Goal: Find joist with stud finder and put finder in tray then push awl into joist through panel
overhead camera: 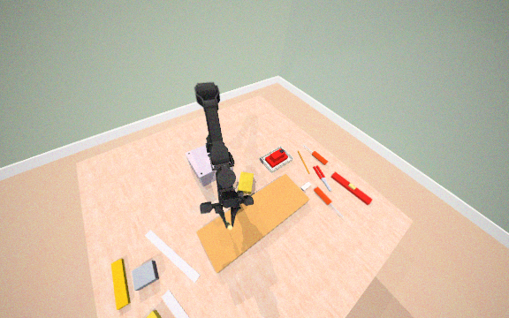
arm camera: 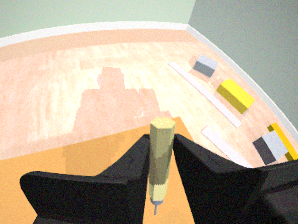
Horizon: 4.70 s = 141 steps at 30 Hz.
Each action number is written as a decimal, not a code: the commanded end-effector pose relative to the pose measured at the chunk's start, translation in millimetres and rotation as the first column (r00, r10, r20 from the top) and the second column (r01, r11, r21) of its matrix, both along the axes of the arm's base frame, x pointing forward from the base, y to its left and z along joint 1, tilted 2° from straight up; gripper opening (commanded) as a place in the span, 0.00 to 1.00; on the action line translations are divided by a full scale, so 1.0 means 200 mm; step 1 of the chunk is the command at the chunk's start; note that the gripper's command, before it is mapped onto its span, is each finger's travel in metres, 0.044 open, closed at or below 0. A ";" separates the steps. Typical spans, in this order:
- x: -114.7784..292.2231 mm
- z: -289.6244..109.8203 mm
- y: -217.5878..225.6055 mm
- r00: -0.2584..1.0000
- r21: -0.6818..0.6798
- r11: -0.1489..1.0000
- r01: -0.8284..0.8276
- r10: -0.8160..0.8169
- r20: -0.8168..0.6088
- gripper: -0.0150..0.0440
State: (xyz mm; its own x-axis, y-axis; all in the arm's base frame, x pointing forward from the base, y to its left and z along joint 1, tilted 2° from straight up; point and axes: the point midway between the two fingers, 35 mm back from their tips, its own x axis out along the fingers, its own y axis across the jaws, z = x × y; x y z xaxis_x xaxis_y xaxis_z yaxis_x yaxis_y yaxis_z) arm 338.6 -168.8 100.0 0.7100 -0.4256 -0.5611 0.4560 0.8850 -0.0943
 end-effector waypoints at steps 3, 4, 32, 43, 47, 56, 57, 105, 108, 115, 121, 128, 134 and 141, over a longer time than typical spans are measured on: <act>0.09 0.02 0.10 1.000 -0.034 0.999 0.005 -0.004 0.026 0.25; 0.10 0.02 0.12 1.000 -0.039 0.999 0.005 -0.004 0.029 0.25; 0.30 0.09 0.73 0.979 -0.138 0.990 0.022 0.007 0.202 0.25; 0.29 0.12 1.01 0.956 -0.144 0.989 0.031 0.013 0.292 0.25; 0.27 0.13 1.11 0.945 -0.140 0.990 0.034 0.014 0.328 0.25; 0.19 0.16 1.33 0.913 -0.121 0.992 0.041 0.012 0.408 0.25; 0.18 0.16 1.36 0.909 -0.118 0.992 0.042 0.011 0.417 0.25; 0.09 0.07 1.54 0.876 -0.089 0.995 0.044 0.005 0.482 0.25; 0.09 0.06 1.54 0.876 -0.089 0.995 0.044 0.005 0.482 0.25; 0.09 0.04 1.54 0.876 -0.089 0.995 0.044 0.005 0.482 0.25; 0.09 0.02 1.54 0.876 -0.089 0.995 0.044 0.005 0.482 0.25; 0.09 0.00 1.54 0.876 -0.089 0.995 0.044 0.005 0.482 0.25; 0.09 -0.02 1.54 0.876 -0.090 0.995 0.044 0.005 0.482 0.25; 0.09 -0.07 1.55 0.876 -0.090 0.995 0.044 0.005 0.481 0.25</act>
State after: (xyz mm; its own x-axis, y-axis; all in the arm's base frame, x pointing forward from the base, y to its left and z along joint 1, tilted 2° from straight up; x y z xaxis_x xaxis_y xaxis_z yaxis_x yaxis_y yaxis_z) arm 356.5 141.1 90.1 0.8752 -0.4708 -0.1115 0.4783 0.8766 0.0526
